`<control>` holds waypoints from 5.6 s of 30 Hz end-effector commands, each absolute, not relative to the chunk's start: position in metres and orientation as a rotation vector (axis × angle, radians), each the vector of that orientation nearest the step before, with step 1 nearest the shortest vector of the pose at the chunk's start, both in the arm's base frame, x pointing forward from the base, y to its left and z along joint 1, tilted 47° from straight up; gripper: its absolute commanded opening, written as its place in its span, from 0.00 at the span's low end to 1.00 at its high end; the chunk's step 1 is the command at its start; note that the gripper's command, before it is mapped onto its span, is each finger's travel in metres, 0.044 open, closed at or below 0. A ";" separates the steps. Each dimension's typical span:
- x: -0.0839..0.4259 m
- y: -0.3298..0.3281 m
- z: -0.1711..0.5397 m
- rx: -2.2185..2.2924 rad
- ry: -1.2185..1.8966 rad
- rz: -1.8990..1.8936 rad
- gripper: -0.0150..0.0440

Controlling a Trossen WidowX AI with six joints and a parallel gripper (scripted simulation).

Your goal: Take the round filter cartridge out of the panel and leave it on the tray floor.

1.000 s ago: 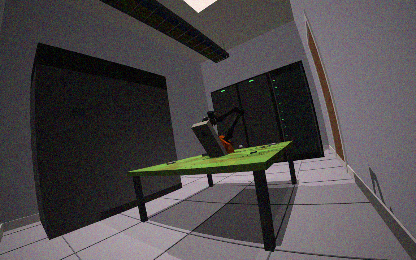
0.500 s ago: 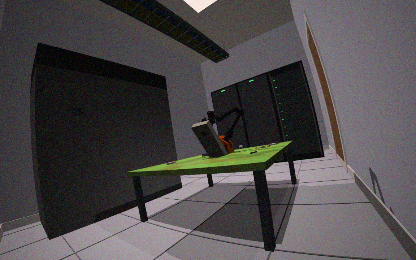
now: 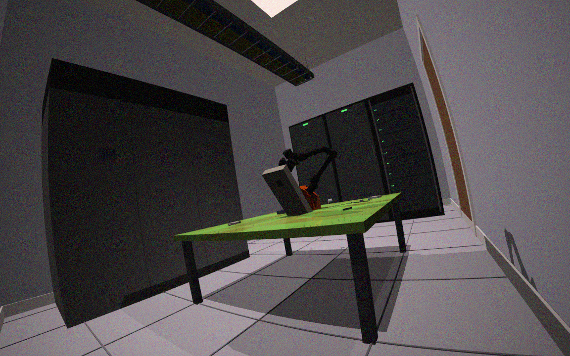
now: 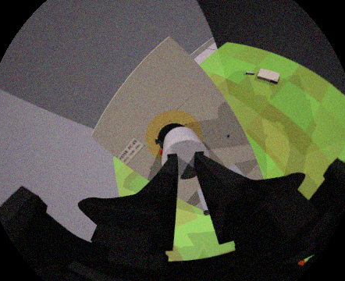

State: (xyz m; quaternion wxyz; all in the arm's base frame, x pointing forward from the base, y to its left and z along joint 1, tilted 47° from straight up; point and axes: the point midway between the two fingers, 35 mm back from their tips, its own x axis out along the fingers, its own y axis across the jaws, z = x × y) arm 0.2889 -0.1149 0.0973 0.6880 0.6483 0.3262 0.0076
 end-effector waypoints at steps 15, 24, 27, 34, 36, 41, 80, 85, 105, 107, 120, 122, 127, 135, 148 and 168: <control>0.272 -0.112 0.100 1.431 0.709 0.035 0.25; 0.257 -0.092 0.081 1.432 0.709 0.035 0.25; 0.251 -0.086 0.075 1.432 0.709 0.035 0.25; 0.240 -0.072 0.062 1.432 0.709 0.035 0.25; 0.243 -0.076 0.064 1.437 0.718 0.032 0.30; 0.243 -0.076 0.064 1.437 0.718 0.032 0.41; 0.269 -0.143 0.125 1.178 0.826 0.123 0.77; 0.246 -0.098 0.085 0.827 0.987 0.344 0.77; 0.241 -0.080 0.069 0.724 1.026 0.426 0.77; 0.243 -0.078 0.067 0.724 1.026 0.426 0.77; 0.253 -0.065 0.054 0.723 1.026 0.426 0.77; 0.254 -0.063 0.052 0.724 1.025 0.426 0.77; 0.258 -0.057 0.048 0.725 1.024 0.428 0.77; 0.260 -0.056 0.047 0.714 1.024 0.427 0.68; 0.261 -0.057 0.048 0.715 1.023 0.427 0.34; 0.254 -0.110 0.094 0.714 1.030 0.419 0.25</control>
